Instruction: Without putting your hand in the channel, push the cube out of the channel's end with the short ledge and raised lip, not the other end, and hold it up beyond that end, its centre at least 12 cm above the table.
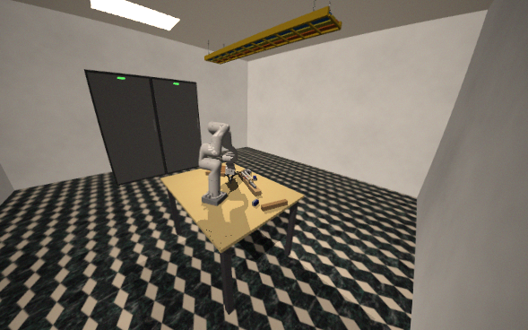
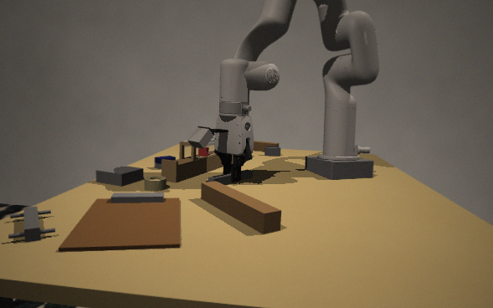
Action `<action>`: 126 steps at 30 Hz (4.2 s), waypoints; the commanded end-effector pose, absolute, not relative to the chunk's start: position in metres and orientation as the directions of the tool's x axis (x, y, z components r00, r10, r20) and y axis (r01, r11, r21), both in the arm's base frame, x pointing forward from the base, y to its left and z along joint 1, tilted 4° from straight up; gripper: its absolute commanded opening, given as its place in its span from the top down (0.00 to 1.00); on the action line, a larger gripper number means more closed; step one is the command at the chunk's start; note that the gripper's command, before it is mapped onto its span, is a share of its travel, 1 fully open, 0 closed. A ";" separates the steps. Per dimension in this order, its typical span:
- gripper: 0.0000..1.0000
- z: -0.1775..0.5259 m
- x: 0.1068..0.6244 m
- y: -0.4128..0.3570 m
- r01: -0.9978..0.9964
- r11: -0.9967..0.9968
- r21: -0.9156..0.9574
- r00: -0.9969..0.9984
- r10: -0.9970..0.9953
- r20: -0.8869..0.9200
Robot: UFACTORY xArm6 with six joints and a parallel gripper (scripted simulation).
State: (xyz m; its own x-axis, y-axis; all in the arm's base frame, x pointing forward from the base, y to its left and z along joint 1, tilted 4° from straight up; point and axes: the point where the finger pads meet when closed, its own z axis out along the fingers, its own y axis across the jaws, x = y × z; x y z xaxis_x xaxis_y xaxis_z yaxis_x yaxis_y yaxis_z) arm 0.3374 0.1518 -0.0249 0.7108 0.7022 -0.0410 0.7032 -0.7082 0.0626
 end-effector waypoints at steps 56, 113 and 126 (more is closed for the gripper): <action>1.00 0.104 0.327 -0.121 0.865 -0.500 0.051 0.502 0.864 -0.046; 1.00 0.047 0.264 -0.269 0.880 -0.473 0.052 0.475 0.878 -0.052; 1.00 0.047 0.265 -0.266 0.880 -0.473 0.052 0.475 0.878 -0.052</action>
